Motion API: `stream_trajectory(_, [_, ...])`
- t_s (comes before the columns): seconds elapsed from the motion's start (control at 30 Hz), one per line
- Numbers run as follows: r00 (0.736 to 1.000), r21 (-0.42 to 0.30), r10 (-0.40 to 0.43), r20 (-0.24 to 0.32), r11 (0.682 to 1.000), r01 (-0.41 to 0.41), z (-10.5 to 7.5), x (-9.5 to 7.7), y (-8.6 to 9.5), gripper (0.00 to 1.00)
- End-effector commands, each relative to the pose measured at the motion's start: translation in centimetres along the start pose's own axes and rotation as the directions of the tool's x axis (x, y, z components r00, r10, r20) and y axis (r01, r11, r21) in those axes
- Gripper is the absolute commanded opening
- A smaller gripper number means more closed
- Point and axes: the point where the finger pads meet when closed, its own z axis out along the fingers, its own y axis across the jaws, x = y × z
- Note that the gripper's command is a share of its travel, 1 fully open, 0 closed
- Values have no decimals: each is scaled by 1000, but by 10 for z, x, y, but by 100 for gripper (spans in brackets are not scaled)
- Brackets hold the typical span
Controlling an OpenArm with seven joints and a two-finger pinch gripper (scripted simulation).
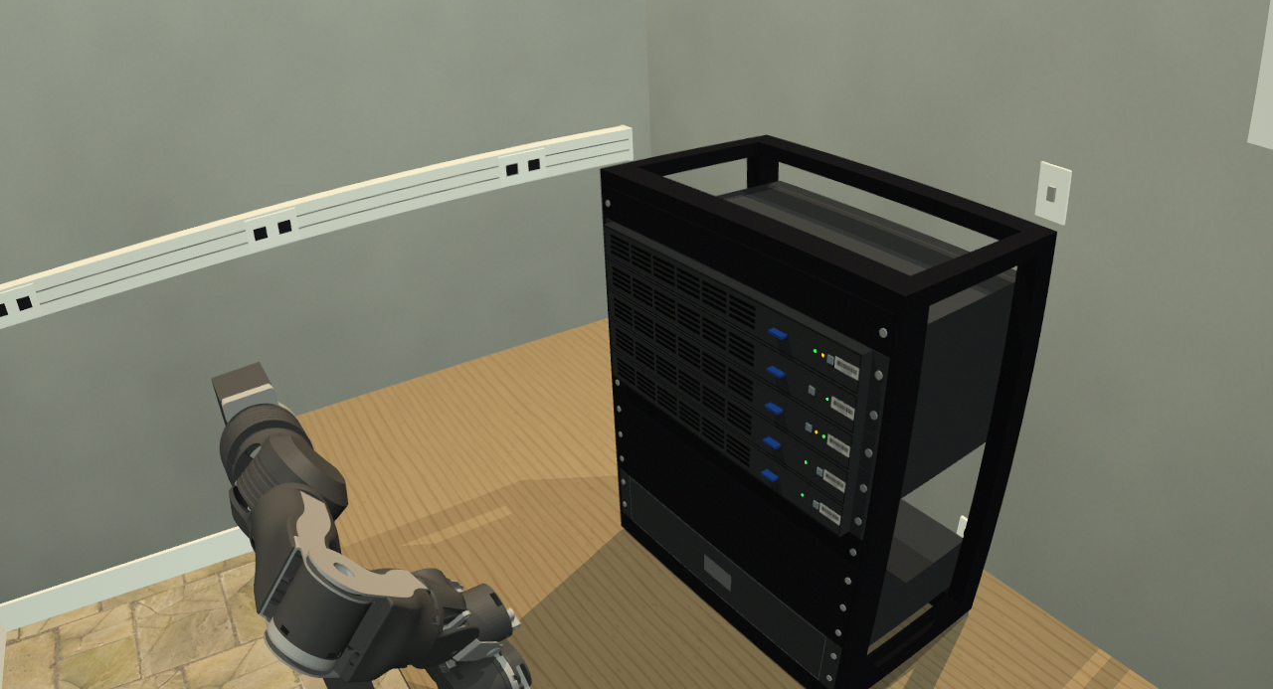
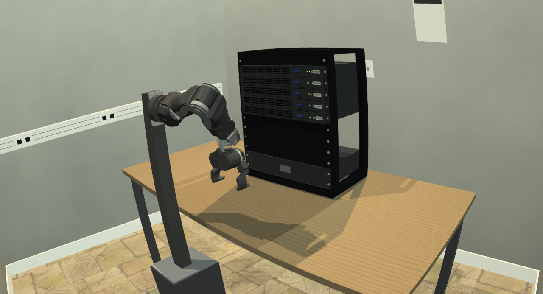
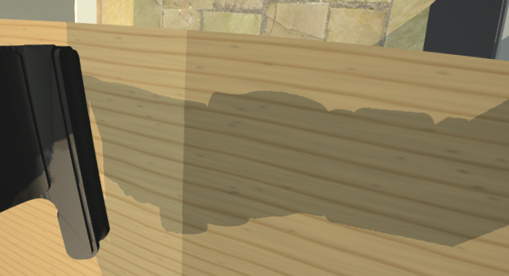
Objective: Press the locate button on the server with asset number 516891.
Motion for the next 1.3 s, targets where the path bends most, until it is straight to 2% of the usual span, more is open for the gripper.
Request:
stream_trajectory(0.0, [1000, -3, 2, 6, 1000, -2, 0, -2, 1, 60])
stream_trajectory(0.53, [997, -63, 41, 65, 997, -37, -2, -23, 12, 60])
stream_trajectory(0.9, [983, -168, 115, 145, 982, -90, -8, -54, 31, 60])
stream_trajectory(0.97, [983, -168, 115, 145, 982, -90, -8, -54, 31, 60])
stream_trajectory(1.27, [953, -296, 213, 215, 944, -144, -18, -88, 52, 60])
